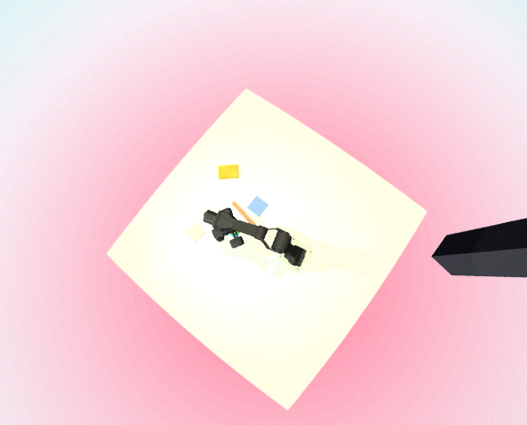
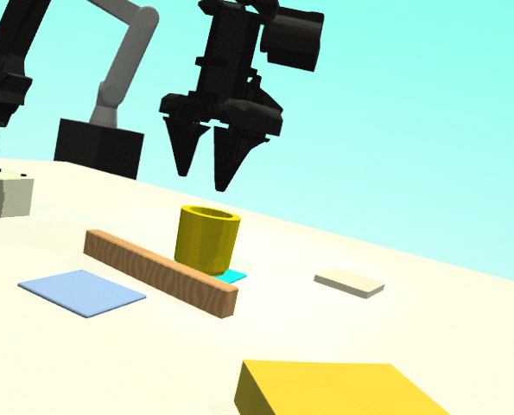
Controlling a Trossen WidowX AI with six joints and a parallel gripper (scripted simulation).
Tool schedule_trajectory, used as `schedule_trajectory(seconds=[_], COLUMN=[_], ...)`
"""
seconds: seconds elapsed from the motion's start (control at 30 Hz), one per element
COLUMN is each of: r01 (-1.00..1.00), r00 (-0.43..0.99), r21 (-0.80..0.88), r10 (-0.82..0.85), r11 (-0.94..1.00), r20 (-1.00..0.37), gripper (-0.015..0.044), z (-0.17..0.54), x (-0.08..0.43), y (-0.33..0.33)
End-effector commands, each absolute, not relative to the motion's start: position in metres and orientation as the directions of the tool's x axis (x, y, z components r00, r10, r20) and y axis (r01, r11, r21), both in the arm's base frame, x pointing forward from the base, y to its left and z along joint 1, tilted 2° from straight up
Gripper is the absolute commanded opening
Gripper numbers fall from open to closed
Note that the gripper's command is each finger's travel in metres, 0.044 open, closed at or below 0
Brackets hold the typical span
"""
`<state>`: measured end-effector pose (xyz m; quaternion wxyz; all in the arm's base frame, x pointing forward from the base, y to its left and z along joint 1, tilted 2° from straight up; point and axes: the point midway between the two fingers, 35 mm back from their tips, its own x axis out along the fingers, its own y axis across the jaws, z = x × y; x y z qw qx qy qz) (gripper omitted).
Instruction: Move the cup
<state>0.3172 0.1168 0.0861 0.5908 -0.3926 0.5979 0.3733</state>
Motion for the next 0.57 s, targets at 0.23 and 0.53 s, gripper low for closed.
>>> schedule_trajectory(seconds=[0.23,0.53], r01=[-0.909,-0.910], r00=[0.023,0.020], r21=[-0.029,-0.028], r10=[-0.020,-0.023], r11=[0.416,0.413], r20=[-1.000,-1.000], gripper=[0.0440,0.0440], z=[0.131,0.133], x=[0.317,0.317], y=[0.118,0.117])
